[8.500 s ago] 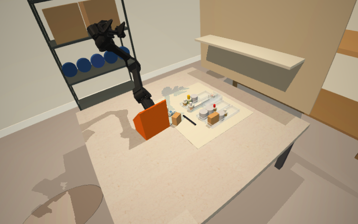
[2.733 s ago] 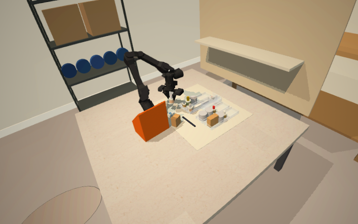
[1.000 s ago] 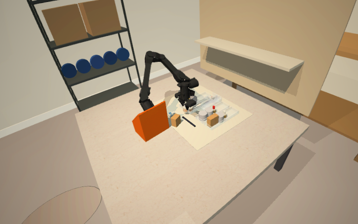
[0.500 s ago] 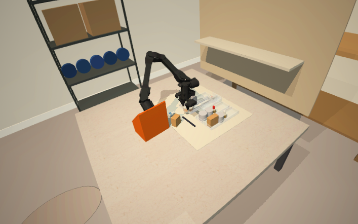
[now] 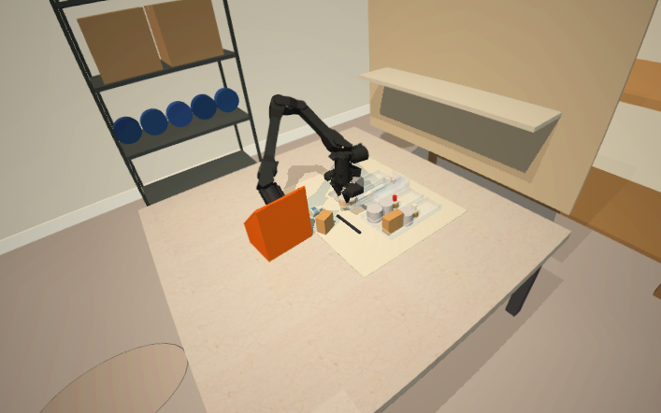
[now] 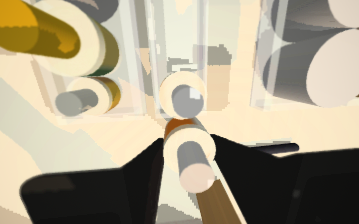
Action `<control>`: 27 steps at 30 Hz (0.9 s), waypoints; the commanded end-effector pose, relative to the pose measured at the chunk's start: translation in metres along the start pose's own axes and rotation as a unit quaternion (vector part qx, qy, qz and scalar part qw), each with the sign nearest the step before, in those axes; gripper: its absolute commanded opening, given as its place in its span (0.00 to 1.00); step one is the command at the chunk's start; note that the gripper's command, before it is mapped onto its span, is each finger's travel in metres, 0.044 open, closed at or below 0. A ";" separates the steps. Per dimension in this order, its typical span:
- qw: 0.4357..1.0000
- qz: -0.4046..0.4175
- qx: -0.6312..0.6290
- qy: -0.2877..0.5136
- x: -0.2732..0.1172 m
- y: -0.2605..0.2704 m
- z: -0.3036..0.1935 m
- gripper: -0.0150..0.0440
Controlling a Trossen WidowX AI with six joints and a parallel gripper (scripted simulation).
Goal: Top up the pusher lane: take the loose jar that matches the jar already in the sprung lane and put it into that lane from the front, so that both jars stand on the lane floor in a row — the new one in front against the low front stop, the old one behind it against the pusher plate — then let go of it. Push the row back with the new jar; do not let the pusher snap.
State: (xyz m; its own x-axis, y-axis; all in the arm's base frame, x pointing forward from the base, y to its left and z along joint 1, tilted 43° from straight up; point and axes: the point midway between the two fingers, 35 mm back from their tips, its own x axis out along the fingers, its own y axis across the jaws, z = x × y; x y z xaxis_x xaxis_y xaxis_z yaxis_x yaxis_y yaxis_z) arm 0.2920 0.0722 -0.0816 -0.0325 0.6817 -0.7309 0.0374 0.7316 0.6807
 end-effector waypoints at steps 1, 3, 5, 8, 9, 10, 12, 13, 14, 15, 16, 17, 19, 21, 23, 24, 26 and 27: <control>1.000 0.002 -0.003 -0.007 -0.001 0.001 0.008 0.25; 1.000 0.002 -0.003 -0.007 -0.001 0.001 0.009 0.25; 1.000 0.002 -0.003 -0.007 -0.001 0.001 0.009 0.25; 1.000 0.002 -0.003 -0.007 -0.001 0.001 0.010 0.25; 1.000 0.002 -0.003 -0.007 -0.001 0.001 0.011 0.25; 1.000 0.002 -0.003 -0.007 -0.001 0.002 0.011 0.25; 1.000 0.002 -0.003 -0.007 -0.001 0.002 0.012 0.25; 1.000 0.002 -0.003 -0.007 -0.001 0.002 0.012 0.25; 1.000 0.002 -0.003 -0.007 -0.001 0.002 0.013 0.25; 1.000 0.002 -0.003 -0.007 -0.001 0.002 0.013 0.25; 1.000 0.002 -0.003 -0.007 -0.002 0.002 0.013 0.25; 1.000 0.002 -0.003 -0.007 -0.002 0.002 0.014 0.25; 1.000 0.002 -0.003 -0.007 -0.002 0.002 0.015 0.25; 1.000 0.002 -0.003 -0.007 -0.002 0.002 0.015 0.25; 1.000 0.002 -0.003 -0.007 -0.002 0.002 0.016 0.25; 1.000 0.002 -0.003 -0.007 -0.002 0.002 0.016 0.25; 1.000 0.002 -0.003 -0.007 -0.002 0.002 0.017 0.25; 1.000 0.002 -0.003 -0.007 -0.002 0.002 0.017 0.25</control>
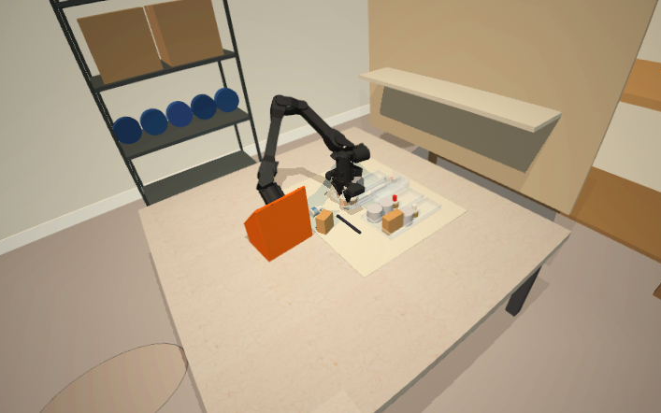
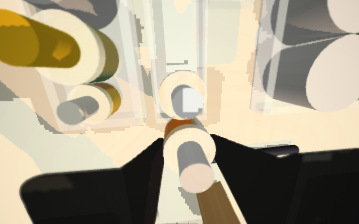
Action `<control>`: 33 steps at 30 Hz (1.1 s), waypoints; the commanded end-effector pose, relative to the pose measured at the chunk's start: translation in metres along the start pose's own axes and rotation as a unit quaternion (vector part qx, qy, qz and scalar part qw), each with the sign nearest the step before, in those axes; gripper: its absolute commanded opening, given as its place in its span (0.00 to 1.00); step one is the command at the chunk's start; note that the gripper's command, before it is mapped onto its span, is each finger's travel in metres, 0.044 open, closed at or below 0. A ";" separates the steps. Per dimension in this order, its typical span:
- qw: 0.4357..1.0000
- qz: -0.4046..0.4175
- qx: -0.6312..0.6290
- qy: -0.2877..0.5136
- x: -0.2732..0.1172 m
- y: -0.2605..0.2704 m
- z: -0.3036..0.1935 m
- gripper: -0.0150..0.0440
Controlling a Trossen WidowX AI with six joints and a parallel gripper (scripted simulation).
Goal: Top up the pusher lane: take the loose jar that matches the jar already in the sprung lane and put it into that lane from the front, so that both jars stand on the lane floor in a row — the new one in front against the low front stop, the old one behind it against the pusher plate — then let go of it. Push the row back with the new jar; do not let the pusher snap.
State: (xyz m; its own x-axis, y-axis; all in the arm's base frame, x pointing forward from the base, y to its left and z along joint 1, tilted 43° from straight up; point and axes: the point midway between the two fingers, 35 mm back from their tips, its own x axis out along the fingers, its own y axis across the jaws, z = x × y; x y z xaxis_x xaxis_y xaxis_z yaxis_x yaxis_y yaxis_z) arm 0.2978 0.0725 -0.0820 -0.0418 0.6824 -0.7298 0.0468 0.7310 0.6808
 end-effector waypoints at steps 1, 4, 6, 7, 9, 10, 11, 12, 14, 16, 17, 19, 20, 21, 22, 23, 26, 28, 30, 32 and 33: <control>1.000 0.001 -0.008 -0.012 -0.002 0.002 0.012 0.25; 1.000 0.001 -0.008 -0.012 -0.002 0.002 0.013 0.25; 1.000 0.001 -0.008 -0.012 -0.002 0.002 0.014 0.25; 1.000 0.001 -0.008 -0.012 -0.002 0.002 0.014 0.25; 1.000 0.001 -0.008 -0.012 -0.002 0.002 0.015 0.25; 1.000 0.001 -0.008 -0.012 -0.002 0.002 0.015 0.25; 1.000 0.001 -0.008 -0.012 -0.002 0.002 0.016 0.25; 1.000 0.001 -0.008 -0.012 -0.003 0.002 0.016 0.25; 1.000 0.001 -0.008 -0.012 -0.003 0.002 0.017 0.25; 1.000 0.001 -0.008 -0.012 -0.003 0.003 0.018 0.25; 1.000 0.001 -0.008 -0.012 -0.003 0.003 0.018 0.25; 1.000 0.001 -0.008 -0.012 -0.003 0.003 0.019 0.25; 1.000 0.001 -0.008 -0.012 -0.003 0.003 0.019 0.25; 1.000 0.001 -0.008 -0.012 -0.003 0.003 0.019 0.25; 1.000 0.001 -0.008 -0.012 -0.003 0.003 0.020 0.25; 1.000 0.001 -0.008 -0.012 -0.003 0.003 0.020 0.25; 1.000 0.001 -0.008 -0.012 -0.003 0.003 0.021 0.25; 1.000 0.001 -0.008 -0.012 -0.004 0.003 0.022 0.25; 1.000 0.001 -0.008 -0.012 -0.004 0.003 0.023 0.25; 1.000 0.001 -0.008 -0.012 -0.004 0.003 0.023 0.25; 1.000 0.001 -0.008 -0.012 -0.004 0.003 0.024 0.25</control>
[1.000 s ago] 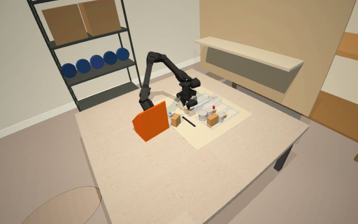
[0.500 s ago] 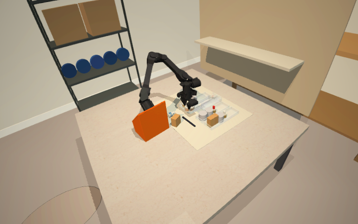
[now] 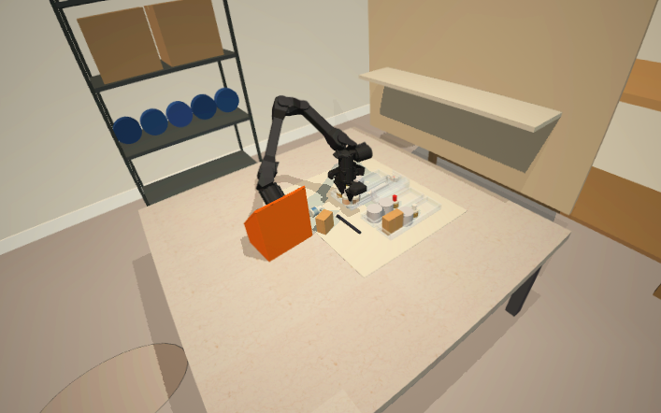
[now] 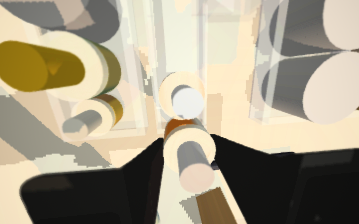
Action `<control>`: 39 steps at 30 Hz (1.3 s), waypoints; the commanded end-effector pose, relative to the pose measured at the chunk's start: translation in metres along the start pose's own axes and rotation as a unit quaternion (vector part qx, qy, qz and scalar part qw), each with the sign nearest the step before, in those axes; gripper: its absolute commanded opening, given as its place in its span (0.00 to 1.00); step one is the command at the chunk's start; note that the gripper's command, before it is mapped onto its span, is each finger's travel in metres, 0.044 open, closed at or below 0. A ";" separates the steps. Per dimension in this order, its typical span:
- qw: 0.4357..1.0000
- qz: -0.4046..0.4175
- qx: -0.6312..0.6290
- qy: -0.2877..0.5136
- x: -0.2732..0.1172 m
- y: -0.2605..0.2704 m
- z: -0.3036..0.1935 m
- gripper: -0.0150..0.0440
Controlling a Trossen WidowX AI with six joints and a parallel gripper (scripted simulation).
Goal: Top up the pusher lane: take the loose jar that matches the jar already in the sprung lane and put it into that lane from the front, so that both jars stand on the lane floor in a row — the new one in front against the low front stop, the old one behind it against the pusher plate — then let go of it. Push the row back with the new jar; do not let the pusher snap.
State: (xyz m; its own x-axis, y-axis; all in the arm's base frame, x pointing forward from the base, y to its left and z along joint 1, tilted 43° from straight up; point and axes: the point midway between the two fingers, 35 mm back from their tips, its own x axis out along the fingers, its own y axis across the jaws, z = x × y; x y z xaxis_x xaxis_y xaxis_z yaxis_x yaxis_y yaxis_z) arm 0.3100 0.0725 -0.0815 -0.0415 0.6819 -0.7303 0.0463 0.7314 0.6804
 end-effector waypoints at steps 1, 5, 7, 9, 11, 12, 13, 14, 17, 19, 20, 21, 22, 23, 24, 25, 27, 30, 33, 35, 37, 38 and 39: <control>1.000 0.002 -0.008 -0.012 -0.003 0.002 0.012 0.25; 1.000 0.002 -0.008 -0.012 -0.004 0.002 0.013 0.25; 1.000 0.002 -0.008 -0.012 -0.004 0.002 0.014 0.25; 1.000 0.002 -0.008 -0.012 -0.004 0.003 0.015 0.25; 1.000 0.002 -0.008 -0.012 -0.004 0.003 0.016 0.25; 1.000 0.002 -0.008 -0.012 -0.004 0.003 0.016 0.25; 1.000 0.002 -0.008 -0.012 -0.004 0.003 0.016 0.25; 1.000 0.002 -0.008 -0.012 -0.005 0.003 0.017 0.25; 1.000 0.002 -0.008 -0.012 -0.005 0.003 0.018 0.25; 1.000 0.002 -0.008 -0.012 -0.005 0.003 0.018 0.25; 1.000 0.002 -0.008 -0.012 -0.005 0.003 0.019 0.25; 1.000 0.002 -0.008 -0.012 -0.005 0.003 0.019 0.25; 1.000 0.002 -0.008 -0.012 -0.006 0.003 0.019 0.25; 1.000 0.002 -0.008 -0.012 -0.006 0.003 0.020 0.25; 1.000 0.002 -0.008 -0.012 -0.006 0.003 0.020 0.25; 1.000 0.002 -0.008 -0.012 -0.006 0.003 0.020 0.25; 1.000 0.002 -0.008 -0.012 -0.006 0.003 0.021 0.25; 1.000 0.001 -0.008 -0.012 -0.006 0.003 0.022 0.25; 1.000 0.001 -0.008 -0.012 -0.007 0.003 0.023 0.25; 1.000 0.001 -0.008 -0.012 -0.007 0.004 0.024 0.25; 1.000 0.001 -0.008 -0.012 -0.007 0.004 0.025 0.25; 1.000 0.001 -0.009 -0.012 -0.007 0.004 0.025 0.25; 1.000 0.001 -0.009 -0.012 -0.008 0.004 0.025 0.25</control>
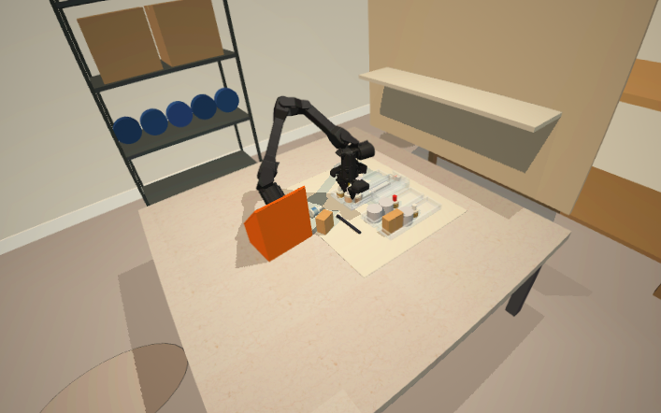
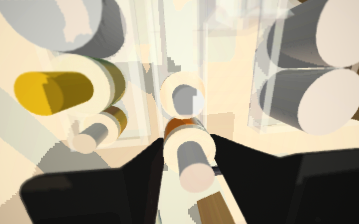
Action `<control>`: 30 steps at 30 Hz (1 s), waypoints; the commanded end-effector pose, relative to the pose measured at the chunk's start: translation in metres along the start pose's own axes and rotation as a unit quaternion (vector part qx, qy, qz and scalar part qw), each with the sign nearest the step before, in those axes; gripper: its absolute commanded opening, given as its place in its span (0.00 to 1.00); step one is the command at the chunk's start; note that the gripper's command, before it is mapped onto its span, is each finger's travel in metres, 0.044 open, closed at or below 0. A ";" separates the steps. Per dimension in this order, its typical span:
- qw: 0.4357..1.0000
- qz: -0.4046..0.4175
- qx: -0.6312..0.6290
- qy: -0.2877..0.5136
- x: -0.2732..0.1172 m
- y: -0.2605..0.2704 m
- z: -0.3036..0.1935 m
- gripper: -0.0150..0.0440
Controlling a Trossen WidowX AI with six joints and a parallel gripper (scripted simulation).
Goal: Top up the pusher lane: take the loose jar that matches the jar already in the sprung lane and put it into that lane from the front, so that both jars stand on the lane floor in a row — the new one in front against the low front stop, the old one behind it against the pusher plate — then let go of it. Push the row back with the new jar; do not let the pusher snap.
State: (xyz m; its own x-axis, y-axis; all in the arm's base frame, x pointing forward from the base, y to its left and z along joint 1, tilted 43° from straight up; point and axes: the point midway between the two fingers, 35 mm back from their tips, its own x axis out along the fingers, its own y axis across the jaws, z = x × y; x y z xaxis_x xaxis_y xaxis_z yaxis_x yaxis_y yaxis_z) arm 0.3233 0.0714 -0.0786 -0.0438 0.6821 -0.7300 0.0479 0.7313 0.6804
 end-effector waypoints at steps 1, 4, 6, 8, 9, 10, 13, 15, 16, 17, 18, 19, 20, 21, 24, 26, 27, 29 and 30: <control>1.000 0.001 -0.009 -0.014 -0.004 0.002 0.012 0.25; 1.000 0.001 -0.009 -0.014 -0.004 0.002 0.014 0.25; 1.000 0.001 -0.009 -0.014 -0.005 0.002 0.014 0.25; 1.000 0.001 -0.009 -0.014 -0.005 0.002 0.015 0.25; 1.000 0.001 -0.009 -0.014 -0.005 0.002 0.015 0.25; 1.000 0.001 -0.009 -0.014 -0.005 0.002 0.016 0.25; 1.000 0.001 -0.009 -0.014 -0.005 0.002 0.017 0.25; 1.000 0.001 -0.009 -0.014 -0.005 0.002 0.017 0.25; 1.000 0.001 -0.009 -0.014 -0.005 0.002 0.017 0.25; 1.000 0.001 -0.009 -0.014 -0.005 0.002 0.017 0.25; 1.000 0.001 -0.009 -0.014 -0.005 0.002 0.017 0.25; 1.000 0.001 -0.009 -0.014 -0.005 0.002 0.017 0.25; 1.000 0.001 -0.009 -0.014 -0.005 0.002 0.017 0.25; 1.000 0.001 -0.009 -0.014 -0.005 0.002 0.017 0.25; 1.000 0.001 -0.009 -0.014 -0.005 0.002 0.017 0.25; 1.000 0.001 -0.009 -0.014 -0.004 0.002 0.017 0.25; 1.000 0.001 -0.009 -0.014 -0.004 0.002 0.017 0.25; 1.000 0.001 -0.009 -0.014 -0.004 0.002 0.017 0.25; 1.000 0.001 -0.009 -0.014 -0.003 0.002 0.017 0.25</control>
State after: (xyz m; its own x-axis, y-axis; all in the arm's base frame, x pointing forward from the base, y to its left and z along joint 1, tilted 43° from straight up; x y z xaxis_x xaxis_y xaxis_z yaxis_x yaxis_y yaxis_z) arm 0.3311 0.0707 -0.0780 -0.0414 0.6818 -0.7303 0.0453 0.7315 0.6803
